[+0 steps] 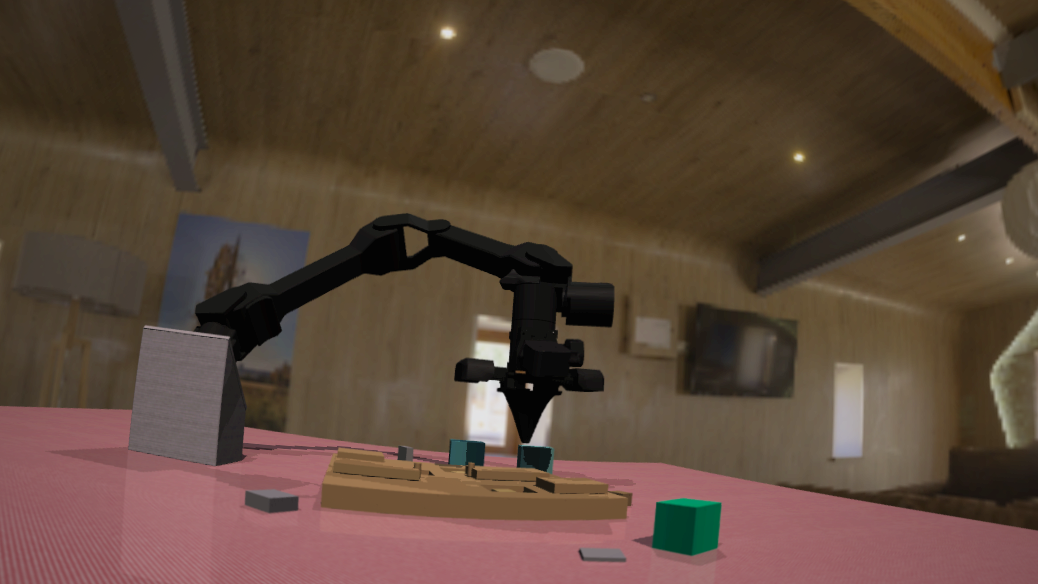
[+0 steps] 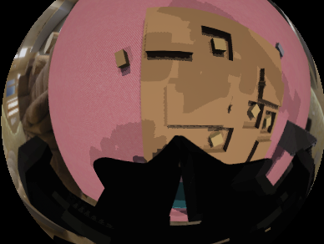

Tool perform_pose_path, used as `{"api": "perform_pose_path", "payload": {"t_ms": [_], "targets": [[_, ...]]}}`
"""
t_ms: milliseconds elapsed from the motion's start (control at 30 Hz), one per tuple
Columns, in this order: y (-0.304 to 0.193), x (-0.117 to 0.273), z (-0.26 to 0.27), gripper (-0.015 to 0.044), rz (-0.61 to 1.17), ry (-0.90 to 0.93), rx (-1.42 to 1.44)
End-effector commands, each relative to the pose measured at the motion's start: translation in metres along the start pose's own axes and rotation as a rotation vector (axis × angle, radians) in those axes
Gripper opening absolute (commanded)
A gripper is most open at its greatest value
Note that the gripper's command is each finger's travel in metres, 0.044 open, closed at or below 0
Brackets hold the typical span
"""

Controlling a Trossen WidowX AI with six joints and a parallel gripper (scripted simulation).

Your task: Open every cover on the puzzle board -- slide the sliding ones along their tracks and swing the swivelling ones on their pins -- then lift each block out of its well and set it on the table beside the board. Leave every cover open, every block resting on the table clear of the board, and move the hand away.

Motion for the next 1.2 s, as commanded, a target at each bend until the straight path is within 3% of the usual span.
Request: {"api": "perform_pose_path", "payload": {"t_ms": [0, 1167], "targets": [[0.000, 0.004, 0.000, 0.0000, -0.003, -0.002, 0.006], [0.045, 0.021, -0.168, 0.0000, -0.014, -0.003, -1.024]]}}
Point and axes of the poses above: the point midway between the two fingers, 35 mm back from their tips, its own x axis back along the fingers, its own z axis across the jaws, y = z × x, the point moved 6 cm from there along x, back along the fingers, and after that the axes turned 8 degrees about -x, right-handed, at the moved point
